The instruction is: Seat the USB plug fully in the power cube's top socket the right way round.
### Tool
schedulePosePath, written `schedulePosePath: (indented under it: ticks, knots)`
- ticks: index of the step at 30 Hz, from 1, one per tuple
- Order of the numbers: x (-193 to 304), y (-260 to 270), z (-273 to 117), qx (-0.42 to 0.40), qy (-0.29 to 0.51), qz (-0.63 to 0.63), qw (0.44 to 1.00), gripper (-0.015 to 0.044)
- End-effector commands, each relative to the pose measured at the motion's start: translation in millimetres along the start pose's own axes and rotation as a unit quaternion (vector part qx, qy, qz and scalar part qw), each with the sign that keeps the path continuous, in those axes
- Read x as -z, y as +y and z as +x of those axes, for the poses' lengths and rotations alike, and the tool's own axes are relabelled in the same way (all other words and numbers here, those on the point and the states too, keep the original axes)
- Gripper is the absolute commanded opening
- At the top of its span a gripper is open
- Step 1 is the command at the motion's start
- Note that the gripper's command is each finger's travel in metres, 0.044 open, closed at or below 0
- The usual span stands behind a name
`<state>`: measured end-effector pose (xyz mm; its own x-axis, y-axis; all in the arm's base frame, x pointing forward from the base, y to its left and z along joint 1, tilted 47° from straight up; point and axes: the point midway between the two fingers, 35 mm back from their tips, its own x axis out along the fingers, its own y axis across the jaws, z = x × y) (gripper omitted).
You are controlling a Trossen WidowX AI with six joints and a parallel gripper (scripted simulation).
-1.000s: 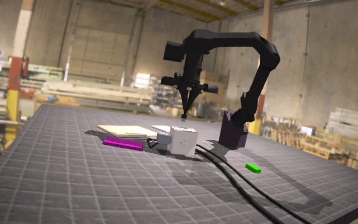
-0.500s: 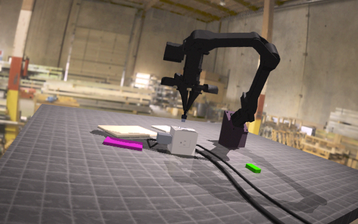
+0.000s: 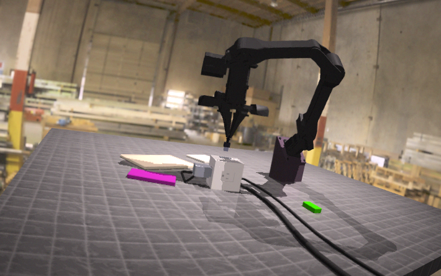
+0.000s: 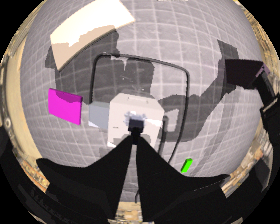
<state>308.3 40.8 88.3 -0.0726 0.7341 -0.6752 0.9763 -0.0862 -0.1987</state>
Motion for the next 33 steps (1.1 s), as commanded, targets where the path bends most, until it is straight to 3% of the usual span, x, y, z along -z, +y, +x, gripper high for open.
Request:
schedulePosePath:
  ticks: [1, 33]
  knots:
    - [0.8, 0.2, 0.8, 0.0, 0.004, 0.002, 1.0, 0.0]
    - [2.9, 0.3, 4.6, 0.0, 0.017, 0.005, 1.0, 0.0]
